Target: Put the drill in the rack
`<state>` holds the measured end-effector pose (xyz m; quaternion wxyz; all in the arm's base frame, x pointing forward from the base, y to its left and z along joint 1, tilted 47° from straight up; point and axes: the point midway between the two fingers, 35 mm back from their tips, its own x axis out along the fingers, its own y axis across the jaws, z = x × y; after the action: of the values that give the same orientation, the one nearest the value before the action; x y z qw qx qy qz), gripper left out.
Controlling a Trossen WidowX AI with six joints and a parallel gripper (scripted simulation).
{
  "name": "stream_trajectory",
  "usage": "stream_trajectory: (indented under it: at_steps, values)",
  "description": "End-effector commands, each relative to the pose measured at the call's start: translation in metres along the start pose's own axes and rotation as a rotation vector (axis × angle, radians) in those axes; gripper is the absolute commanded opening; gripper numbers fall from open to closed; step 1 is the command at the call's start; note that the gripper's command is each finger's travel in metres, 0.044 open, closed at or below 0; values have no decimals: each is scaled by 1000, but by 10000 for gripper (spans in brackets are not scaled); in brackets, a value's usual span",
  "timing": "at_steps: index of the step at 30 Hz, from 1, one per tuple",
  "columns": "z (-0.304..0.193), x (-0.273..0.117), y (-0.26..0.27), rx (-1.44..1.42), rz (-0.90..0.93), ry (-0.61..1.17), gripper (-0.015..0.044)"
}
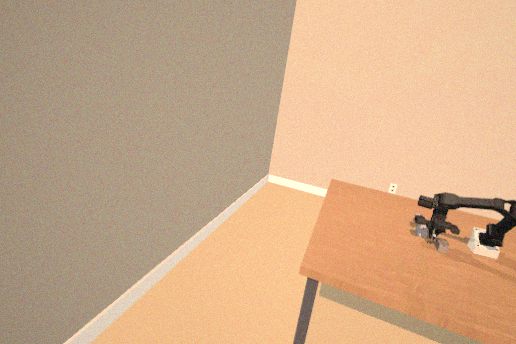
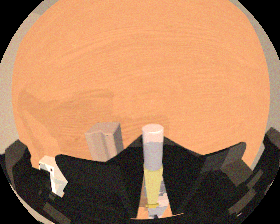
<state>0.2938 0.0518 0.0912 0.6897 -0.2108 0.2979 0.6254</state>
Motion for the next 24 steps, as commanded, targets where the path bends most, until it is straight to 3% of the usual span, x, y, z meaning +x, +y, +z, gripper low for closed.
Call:
stream_trajectory:
  at_steps: [1,24]
  values:
    - [0,-2,-2,-9,-6,6,0]
    - [0,-5,-4,-9,-6,6,0]
